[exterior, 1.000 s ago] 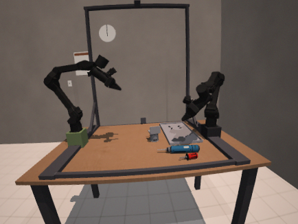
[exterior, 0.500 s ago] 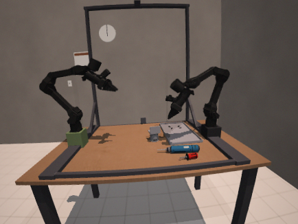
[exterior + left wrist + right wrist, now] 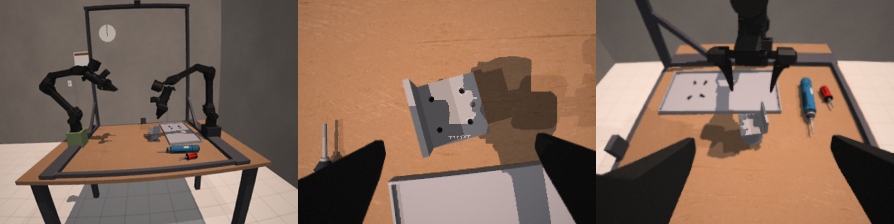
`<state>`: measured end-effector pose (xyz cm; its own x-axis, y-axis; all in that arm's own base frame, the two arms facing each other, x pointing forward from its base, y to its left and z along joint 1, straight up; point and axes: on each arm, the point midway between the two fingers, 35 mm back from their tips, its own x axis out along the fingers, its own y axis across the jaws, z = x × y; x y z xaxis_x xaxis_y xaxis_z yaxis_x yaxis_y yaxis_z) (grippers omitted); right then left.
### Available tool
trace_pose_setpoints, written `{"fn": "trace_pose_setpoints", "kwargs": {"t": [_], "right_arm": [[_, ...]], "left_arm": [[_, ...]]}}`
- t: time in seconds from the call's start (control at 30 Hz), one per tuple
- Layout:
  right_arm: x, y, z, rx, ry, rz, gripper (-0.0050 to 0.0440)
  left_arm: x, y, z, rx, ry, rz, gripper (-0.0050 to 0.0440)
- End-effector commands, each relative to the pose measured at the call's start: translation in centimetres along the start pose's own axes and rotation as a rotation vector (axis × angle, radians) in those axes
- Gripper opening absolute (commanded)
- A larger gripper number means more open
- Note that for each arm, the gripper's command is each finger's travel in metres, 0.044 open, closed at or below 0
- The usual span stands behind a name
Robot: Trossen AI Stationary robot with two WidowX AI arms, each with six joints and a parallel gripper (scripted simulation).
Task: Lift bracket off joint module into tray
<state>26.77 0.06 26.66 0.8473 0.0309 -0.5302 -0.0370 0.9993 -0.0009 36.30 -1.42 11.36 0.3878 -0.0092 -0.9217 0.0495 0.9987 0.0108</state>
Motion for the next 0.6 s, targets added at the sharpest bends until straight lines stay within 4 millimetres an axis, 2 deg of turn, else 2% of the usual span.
{"fn": "trace_pose_setpoints", "kwargs": {"t": [0.0,0.57], "right_arm": [[-0.37,-0.04,0.51,0.001,-0.018,-0.003,0.044],[-0.37,-0.04,0.51,0.001,-0.018,-0.003,0.044]], "left_arm": [[-0.29,-0.42,1.28,-0.02,0.017,0.002,0.044],[-0.04,-0.53,1.19,-0.023,0.03,-0.001,0.044]]}}
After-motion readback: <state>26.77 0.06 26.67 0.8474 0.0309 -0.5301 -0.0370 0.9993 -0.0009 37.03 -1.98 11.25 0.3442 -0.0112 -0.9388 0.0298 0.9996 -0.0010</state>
